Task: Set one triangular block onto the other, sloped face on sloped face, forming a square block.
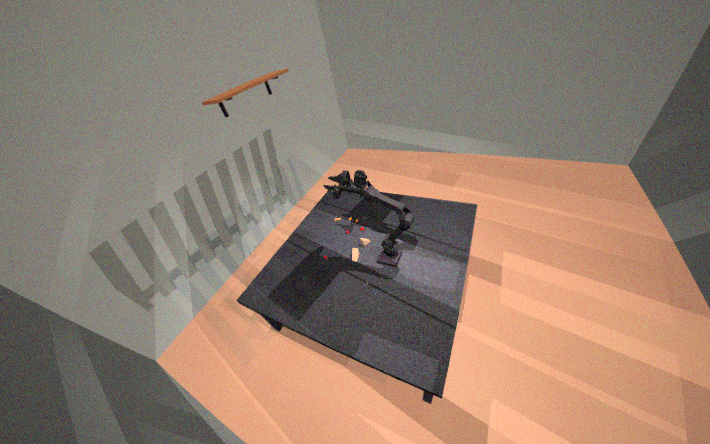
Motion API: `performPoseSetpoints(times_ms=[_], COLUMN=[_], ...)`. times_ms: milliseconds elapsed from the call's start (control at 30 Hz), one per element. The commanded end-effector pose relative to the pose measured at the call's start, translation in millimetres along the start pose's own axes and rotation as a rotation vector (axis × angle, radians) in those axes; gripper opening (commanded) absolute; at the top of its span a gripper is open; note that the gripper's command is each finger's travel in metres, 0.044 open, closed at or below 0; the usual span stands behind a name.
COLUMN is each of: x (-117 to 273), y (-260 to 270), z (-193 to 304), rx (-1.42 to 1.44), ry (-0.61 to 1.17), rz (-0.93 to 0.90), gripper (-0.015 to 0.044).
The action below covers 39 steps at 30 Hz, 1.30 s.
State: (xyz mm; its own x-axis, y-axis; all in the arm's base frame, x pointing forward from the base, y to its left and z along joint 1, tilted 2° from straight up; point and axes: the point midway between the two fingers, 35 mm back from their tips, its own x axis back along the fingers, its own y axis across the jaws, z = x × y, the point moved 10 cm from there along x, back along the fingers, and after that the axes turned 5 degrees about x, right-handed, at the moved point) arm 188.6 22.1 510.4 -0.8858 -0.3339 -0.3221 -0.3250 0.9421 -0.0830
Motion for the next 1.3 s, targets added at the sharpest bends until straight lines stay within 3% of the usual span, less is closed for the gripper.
performPoseSetpoints(times_ms=[0,367,567,733,1033,1267], x=[-1,-24,-15,6,54,58], y=[0,-17,-20,-19,-9,-8], z=[2,120,186,236,293,295], rx=[0.007,0.418,0.608,0.712,0.692,0.681], ry=[0.009,0.568,0.851,1.024,1.053,1.040], rz=[0.000,-0.169,-0.442,-0.782,-1.464,-1.512], gripper=[0.0426,0.0440,0.0440,0.0440,0.0440,0.0440])
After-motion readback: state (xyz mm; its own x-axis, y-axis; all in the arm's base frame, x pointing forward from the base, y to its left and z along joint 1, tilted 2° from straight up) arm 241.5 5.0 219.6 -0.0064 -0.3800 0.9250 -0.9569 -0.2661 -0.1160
